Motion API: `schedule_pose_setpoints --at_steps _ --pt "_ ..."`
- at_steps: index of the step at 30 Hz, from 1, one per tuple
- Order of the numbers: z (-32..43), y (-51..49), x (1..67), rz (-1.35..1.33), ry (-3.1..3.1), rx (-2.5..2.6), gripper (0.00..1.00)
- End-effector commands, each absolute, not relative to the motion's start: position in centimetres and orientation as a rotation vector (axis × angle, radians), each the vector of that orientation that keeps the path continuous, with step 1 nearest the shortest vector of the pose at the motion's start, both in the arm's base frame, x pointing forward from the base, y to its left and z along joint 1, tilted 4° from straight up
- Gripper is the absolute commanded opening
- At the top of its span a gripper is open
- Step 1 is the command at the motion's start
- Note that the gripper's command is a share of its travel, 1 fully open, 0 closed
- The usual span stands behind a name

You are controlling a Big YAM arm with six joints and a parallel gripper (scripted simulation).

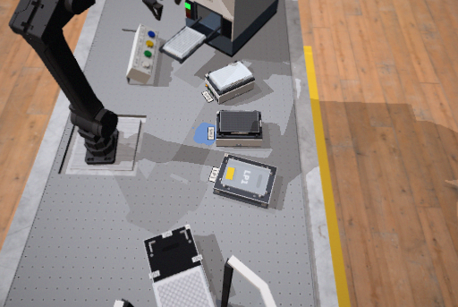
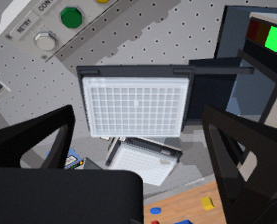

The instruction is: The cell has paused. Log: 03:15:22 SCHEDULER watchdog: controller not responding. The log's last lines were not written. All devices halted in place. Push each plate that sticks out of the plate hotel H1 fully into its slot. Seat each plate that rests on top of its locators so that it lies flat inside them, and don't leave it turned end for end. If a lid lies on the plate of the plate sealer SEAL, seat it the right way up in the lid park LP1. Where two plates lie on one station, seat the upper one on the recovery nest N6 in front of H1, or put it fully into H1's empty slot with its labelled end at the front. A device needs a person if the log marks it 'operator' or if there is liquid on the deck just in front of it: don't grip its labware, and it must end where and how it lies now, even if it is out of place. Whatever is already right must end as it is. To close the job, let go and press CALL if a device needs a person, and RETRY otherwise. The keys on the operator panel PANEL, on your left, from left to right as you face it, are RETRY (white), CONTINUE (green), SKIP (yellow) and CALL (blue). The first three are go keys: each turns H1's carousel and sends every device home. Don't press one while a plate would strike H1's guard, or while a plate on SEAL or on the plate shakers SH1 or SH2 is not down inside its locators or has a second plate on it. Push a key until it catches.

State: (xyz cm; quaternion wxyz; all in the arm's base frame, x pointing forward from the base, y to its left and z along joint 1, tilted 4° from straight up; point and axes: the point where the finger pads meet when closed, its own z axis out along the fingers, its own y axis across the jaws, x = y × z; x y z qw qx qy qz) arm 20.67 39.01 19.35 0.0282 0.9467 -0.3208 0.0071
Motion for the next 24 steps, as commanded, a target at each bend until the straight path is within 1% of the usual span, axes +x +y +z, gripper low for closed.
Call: schedule_pose_setpoints --at_steps 1,4,5,7,24 --pt "19.9 39.6 21.1 0.026 -0.998 2.943 1.00" --pt "19.9 39.6 21.1 0.026 -0.998 2.943 1.00" --pt "18.3 38.7 21.1 0.013 -0.985 2.899 1.00" --pt "21.0 40.2 21.8 0.025 -1.001 2.942 1.00" --pt "26.2 40.1 21.3 0.031 -1.009 2.967 1.00"
